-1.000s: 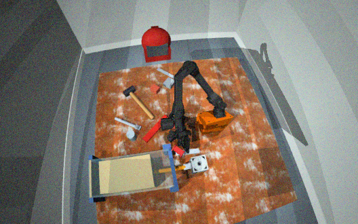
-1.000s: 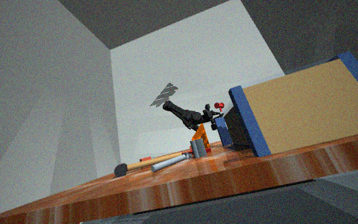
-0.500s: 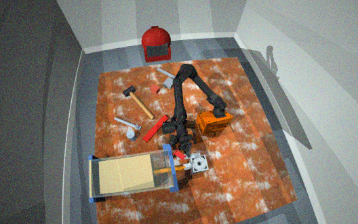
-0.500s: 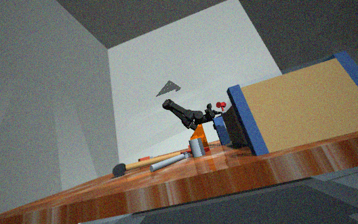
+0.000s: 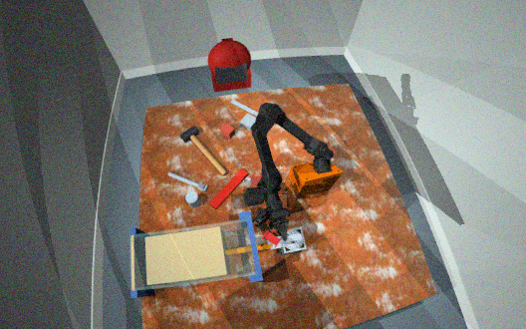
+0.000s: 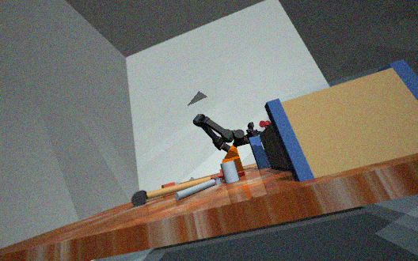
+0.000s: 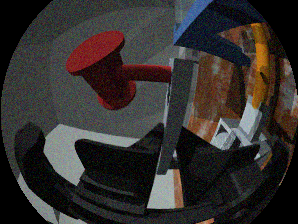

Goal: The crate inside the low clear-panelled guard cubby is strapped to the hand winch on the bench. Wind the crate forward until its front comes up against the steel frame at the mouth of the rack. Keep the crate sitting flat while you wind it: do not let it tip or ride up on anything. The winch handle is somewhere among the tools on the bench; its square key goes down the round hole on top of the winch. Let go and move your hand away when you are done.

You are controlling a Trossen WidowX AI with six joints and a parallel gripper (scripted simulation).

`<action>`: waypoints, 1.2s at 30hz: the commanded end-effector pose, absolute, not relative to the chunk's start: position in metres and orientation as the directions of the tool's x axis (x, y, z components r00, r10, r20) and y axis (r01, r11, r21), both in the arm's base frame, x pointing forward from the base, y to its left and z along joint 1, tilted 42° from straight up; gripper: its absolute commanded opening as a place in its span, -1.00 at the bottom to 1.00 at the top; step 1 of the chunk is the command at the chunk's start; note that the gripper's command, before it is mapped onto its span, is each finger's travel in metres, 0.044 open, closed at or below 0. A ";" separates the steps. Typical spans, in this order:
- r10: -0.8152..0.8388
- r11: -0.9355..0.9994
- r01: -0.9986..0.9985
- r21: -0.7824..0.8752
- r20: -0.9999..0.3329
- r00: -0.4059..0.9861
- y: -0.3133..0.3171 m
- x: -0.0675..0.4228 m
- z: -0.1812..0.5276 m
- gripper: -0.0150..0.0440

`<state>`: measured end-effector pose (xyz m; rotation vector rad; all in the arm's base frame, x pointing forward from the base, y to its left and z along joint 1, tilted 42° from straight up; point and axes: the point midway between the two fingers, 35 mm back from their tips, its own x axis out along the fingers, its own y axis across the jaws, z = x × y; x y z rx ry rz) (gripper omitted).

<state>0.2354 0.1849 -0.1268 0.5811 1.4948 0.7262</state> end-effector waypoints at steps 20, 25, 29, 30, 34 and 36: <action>0.743 0.663 -0.072 0.745 -0.667 -0.057 0.170 0.239 -0.145 -0.49; 0.743 0.663 -0.072 0.745 -0.667 -0.057 0.170 0.239 -0.145 -0.49; 0.743 0.663 -0.072 0.745 -0.667 -0.056 0.169 0.239 -0.145 -0.49; 0.743 0.663 -0.072 0.745 -0.667 -0.056 0.168 0.239 -0.144 -0.49; 0.743 0.663 -0.072 0.745 -0.667 -0.055 0.166 0.239 -0.144 -0.49; 0.743 0.663 -0.072 0.745 -0.667 -0.055 0.164 0.239 -0.144 -0.49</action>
